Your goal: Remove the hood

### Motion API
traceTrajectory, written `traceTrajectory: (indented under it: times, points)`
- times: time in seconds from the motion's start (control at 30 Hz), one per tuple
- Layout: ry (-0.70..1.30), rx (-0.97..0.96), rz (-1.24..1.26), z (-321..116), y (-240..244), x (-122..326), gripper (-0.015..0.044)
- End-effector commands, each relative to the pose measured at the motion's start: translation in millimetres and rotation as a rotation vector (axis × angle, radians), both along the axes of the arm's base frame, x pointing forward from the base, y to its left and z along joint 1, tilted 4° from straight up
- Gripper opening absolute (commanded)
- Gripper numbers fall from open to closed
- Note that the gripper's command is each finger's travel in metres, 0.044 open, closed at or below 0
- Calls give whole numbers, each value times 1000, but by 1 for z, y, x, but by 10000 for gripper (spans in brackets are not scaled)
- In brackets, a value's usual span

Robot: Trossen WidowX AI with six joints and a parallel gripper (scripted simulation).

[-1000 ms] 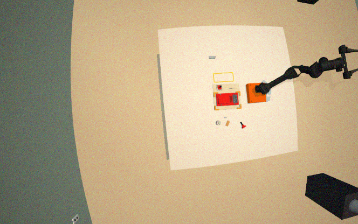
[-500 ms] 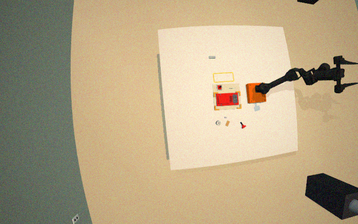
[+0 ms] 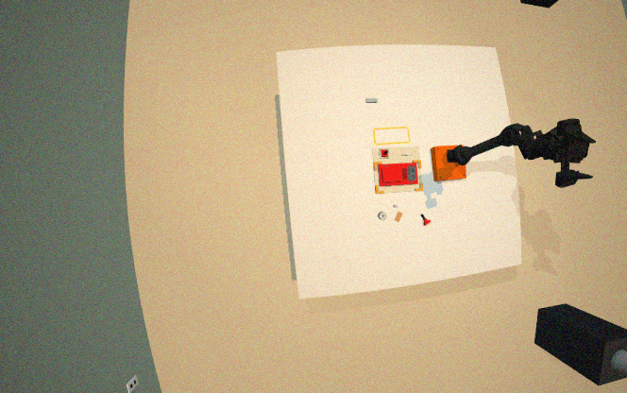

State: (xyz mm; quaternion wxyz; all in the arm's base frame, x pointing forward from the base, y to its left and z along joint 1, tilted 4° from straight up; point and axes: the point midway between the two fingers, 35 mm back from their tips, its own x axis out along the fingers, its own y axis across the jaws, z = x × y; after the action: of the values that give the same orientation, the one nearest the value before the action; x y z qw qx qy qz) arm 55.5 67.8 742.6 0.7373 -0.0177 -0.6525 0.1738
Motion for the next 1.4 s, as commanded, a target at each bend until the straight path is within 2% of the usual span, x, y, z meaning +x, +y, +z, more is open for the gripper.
traceTrajectory:
  times: [0.0,0.3,0.73,0.97,1.37]
  points:
    - [98,-43,-3,-9,17,35,440]
    - [348,-154,-22,-43,54,116,440]
    - [558,-168,-88,-89,66,193,440]
    - [691,-226,-150,-128,76,240,440]
    - [1003,-381,-190,-224,94,318,440]
